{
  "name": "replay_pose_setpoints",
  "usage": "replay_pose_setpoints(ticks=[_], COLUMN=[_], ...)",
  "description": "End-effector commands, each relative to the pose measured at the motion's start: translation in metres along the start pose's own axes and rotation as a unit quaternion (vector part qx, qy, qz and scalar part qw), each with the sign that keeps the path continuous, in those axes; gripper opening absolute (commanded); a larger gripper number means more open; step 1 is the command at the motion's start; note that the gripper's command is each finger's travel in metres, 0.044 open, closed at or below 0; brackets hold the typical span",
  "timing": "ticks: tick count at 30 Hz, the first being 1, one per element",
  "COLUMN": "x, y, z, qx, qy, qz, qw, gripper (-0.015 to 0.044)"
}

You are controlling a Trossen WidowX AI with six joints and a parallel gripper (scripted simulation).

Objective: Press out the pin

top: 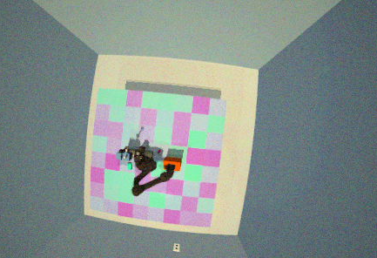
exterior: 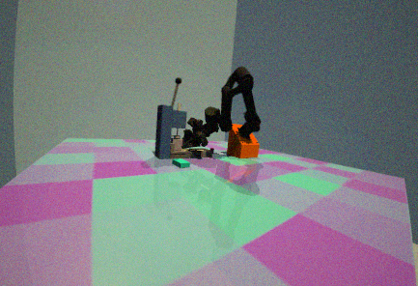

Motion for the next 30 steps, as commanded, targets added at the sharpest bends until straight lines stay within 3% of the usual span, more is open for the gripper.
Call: replay_pose_setpoints(ticks=[1, 30], x=[0.0003, 0.0001], y=[-0.0018, 0.0017], z=[0.0007, 0.0021], qx=[0.0, -0.001], qy=[0.0, -0.004], qz=[0.0, 0.002], qw=[1.0, 1.0], gripper=[0.03, 0.03])
Point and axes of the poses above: the point midway between the two fingers, 35 mm back from their tips, its own x axis out along the fingers, its own y axis across the jaws, z = x × y, the point moved 1 cm from there along -x, back along the fingers, and after that the axes turned 1 degree about x, right-handed, at the moved point
